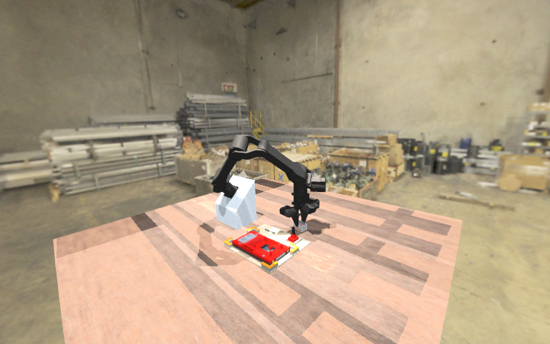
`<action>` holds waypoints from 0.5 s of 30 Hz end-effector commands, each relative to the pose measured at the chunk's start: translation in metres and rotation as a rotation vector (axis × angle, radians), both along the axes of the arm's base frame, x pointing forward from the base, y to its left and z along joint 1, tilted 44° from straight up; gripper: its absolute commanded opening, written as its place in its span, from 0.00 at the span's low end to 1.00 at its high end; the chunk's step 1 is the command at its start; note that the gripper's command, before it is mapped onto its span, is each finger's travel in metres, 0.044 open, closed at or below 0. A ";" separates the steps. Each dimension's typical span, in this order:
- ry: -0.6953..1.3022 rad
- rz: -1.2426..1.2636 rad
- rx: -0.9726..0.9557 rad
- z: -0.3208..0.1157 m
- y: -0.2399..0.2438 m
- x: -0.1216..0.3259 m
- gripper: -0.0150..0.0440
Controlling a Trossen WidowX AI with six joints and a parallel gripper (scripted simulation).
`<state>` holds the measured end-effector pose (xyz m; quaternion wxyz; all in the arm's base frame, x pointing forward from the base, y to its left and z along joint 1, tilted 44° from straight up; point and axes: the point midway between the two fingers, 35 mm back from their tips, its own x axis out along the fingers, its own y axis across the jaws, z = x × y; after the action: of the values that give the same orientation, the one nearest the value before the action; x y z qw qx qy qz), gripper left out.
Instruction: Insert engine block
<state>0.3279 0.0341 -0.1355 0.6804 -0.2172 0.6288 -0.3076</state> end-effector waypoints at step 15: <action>-0.009 0.005 0.014 0.038 0.043 0.005 0.25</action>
<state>0.3317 0.0682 -0.1045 0.6827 -0.2157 0.6284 -0.3042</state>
